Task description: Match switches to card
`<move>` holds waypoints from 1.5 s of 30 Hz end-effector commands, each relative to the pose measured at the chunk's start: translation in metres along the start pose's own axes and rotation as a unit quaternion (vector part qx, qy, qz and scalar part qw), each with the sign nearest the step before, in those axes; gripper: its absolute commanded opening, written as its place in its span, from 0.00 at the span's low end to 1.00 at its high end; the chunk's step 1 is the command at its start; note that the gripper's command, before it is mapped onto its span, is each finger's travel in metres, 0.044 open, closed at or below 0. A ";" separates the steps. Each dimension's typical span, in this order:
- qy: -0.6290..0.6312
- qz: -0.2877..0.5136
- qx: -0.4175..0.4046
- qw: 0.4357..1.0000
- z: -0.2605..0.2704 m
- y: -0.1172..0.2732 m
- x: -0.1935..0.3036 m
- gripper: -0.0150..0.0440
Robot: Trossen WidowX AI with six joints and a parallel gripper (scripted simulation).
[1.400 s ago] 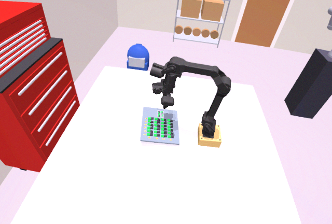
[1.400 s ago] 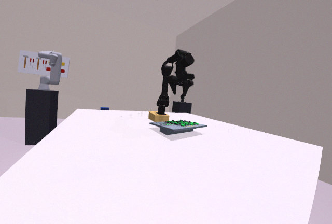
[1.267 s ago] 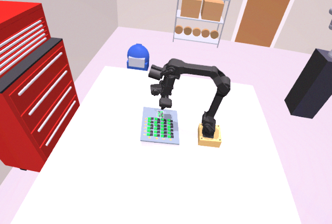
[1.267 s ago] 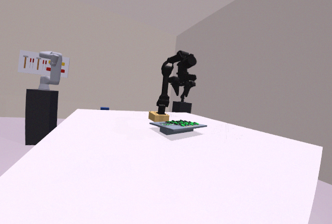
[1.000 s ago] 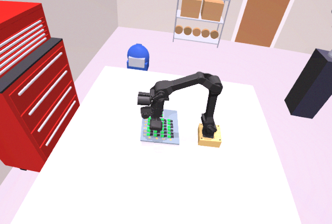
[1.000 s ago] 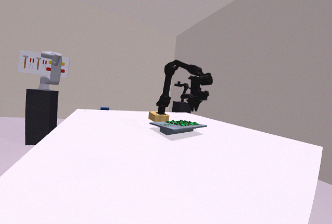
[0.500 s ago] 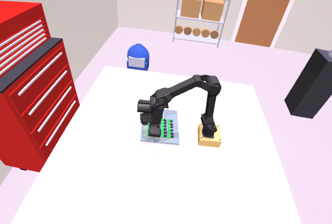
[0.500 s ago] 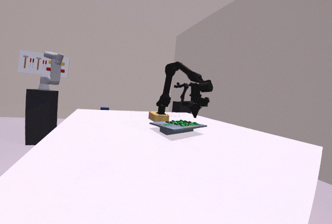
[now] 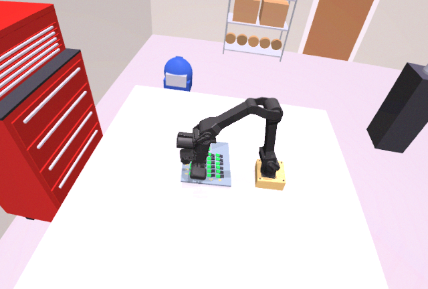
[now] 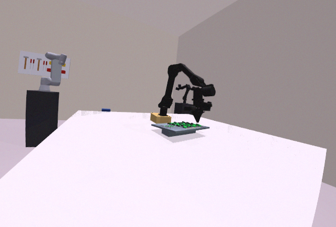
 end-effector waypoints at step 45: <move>-0.002 0.001 0.002 1.000 -0.001 -0.007 0.001 0.25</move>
Point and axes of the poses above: the point midway between the two fingers, 35 mm back from their tips, its own y axis back along the fingers, its own z axis across the jaws, x = y × z, the point moved 2 cm from there along y, back along the fingers, and after that the axes turned 6 degrees about -y, right-handed, at the moved point
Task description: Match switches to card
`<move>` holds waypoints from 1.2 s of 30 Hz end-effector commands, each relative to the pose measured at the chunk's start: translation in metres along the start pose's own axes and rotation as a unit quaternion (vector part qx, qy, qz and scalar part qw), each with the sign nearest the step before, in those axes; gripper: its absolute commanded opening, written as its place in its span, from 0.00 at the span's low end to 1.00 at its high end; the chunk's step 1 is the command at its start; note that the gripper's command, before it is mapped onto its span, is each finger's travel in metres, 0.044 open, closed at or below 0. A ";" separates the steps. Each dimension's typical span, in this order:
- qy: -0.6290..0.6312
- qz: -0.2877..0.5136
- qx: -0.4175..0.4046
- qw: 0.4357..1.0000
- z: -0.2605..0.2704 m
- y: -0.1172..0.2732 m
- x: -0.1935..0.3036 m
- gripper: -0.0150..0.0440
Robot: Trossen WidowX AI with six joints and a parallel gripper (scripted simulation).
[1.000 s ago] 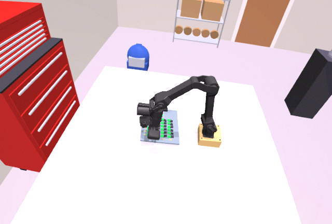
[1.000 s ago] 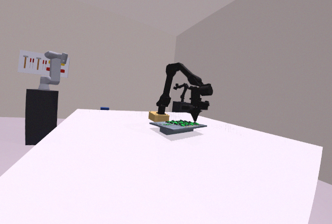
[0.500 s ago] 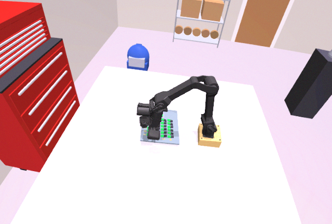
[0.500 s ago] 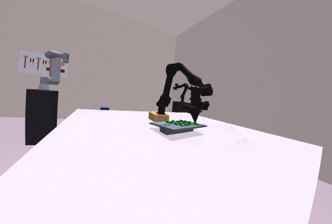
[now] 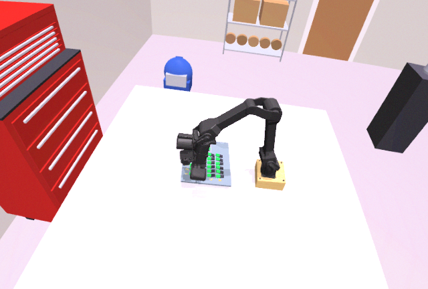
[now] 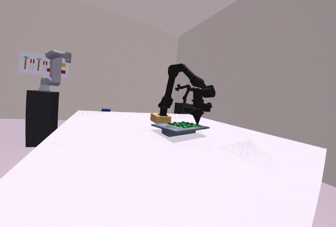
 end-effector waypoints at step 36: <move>0.000 0.008 0.005 1.000 -0.049 0.054 -0.009 0.25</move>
Point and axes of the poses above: the point midway between the two fingers, 35 mm back from their tips, its own y axis back along the fingers, its own z axis across the jaws, x = y × z, the point moved 2 cm from there along y, back along the fingers, and after that the axes turned 6 degrees about -y, right-handed, at the moved point
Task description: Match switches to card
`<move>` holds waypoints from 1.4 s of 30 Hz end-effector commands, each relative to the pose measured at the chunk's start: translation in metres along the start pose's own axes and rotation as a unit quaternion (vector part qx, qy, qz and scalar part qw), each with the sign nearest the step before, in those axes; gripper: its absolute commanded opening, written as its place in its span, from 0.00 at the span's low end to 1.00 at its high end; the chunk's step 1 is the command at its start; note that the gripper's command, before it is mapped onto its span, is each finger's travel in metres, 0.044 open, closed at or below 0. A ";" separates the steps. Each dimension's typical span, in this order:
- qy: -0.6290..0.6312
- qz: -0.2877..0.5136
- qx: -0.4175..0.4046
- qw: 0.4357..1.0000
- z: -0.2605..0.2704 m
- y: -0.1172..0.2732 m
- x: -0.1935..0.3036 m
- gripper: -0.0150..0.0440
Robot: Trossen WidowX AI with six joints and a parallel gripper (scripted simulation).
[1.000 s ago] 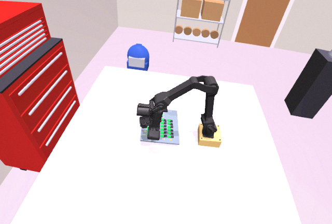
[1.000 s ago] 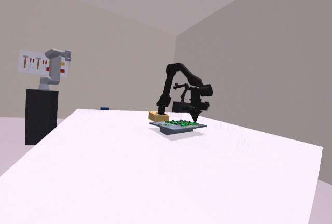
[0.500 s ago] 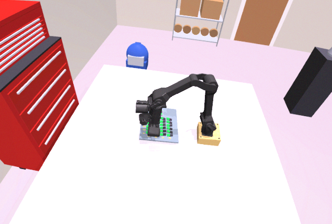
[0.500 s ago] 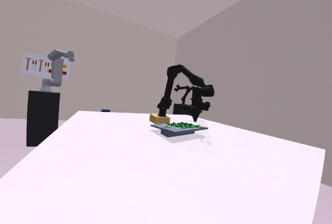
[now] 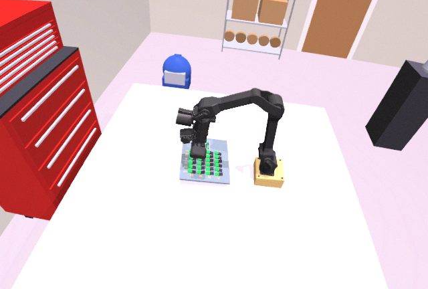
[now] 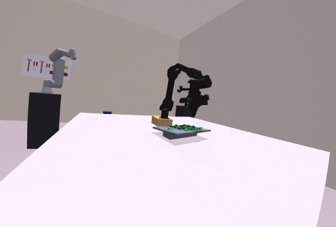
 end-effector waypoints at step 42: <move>0.007 -0.010 -0.005 1.000 0.000 -0.058 0.002 0.25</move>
Point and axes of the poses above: the point midway between the two fingers, 35 mm back from their tips, its own y axis back along the fingers, its own z axis across the jaws, x = y × z, the point moved 2 cm from there along y, back along the fingers, and after that the axes turned 6 degrees about -y, right-handed, at the moved point
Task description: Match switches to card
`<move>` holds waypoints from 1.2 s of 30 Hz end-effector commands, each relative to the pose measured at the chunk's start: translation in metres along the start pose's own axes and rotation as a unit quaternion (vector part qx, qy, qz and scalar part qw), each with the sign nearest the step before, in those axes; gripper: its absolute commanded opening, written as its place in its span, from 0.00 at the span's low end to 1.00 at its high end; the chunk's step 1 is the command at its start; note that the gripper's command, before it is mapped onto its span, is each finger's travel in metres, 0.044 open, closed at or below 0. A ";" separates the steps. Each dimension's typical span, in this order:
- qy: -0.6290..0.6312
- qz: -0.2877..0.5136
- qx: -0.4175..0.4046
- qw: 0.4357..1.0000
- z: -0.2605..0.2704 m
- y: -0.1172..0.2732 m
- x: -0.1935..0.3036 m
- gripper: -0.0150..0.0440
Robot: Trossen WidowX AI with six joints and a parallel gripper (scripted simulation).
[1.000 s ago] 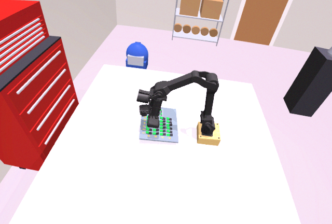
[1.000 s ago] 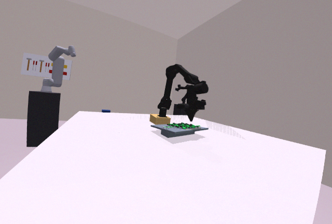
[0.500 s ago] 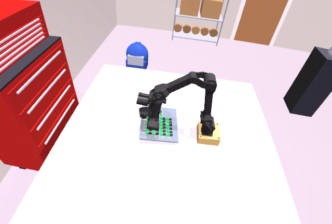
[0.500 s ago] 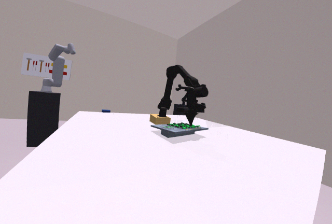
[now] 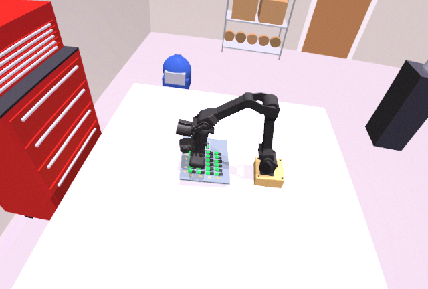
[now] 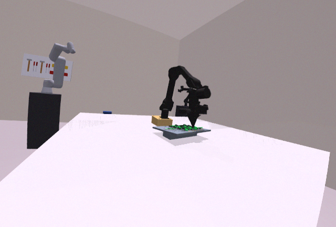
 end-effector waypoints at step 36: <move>0.001 0.000 -0.002 1.000 0.001 -0.005 0.000 0.25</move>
Point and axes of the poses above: the point midway between the two fingers, 35 mm back from their tips, its own y axis back along the fingers, its own z axis across the jaws, x = y × z, the point moved 2 cm from there along y, back along the fingers, and after that the axes turned 6 degrees about -y, right-handed, at the moved point
